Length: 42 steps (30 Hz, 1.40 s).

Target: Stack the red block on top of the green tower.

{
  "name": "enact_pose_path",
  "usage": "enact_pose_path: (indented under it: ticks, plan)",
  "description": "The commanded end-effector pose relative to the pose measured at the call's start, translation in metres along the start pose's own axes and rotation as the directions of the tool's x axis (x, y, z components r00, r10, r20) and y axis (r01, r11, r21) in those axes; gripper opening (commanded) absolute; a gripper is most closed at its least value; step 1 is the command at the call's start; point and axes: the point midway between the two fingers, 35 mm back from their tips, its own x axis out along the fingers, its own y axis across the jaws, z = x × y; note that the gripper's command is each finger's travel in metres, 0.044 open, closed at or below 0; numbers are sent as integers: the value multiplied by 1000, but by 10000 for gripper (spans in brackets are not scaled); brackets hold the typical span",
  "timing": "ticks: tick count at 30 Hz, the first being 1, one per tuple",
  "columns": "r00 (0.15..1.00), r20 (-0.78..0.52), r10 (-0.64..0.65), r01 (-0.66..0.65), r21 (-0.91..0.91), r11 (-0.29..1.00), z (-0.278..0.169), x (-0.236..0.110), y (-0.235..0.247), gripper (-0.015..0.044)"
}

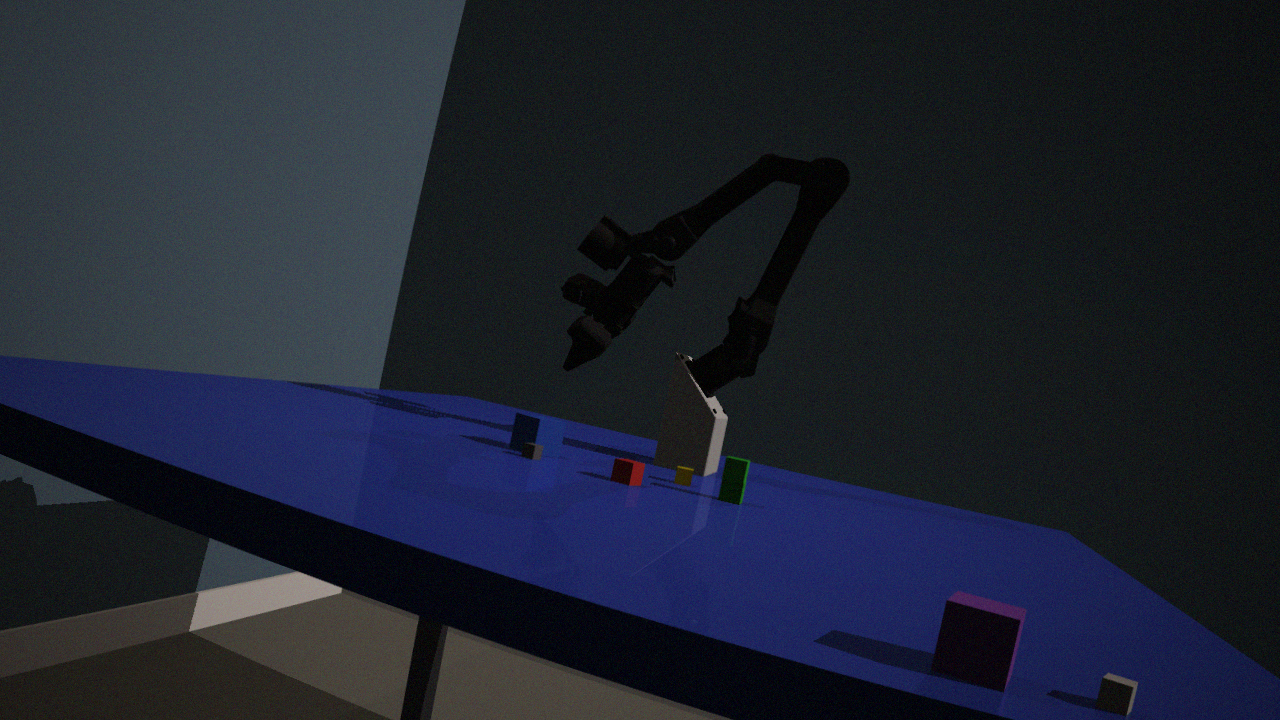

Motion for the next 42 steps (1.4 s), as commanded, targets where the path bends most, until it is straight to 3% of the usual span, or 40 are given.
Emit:
enact_pose_path:
  ticks: [1,10,25,31,42]
  plan:
    - [1000,1,1,-1,-2,1000,0,0,1,426]
    - [994,25,103,-95,-211,973,21,-22,51,440]
    - [956,-93,278,-284,-526,802,3,-73,170,440]
    - [933,-164,321,-350,-617,705,-15,-93,210,440]
    - [814,-439,381,-568,-739,361,-94,-149,300,440]
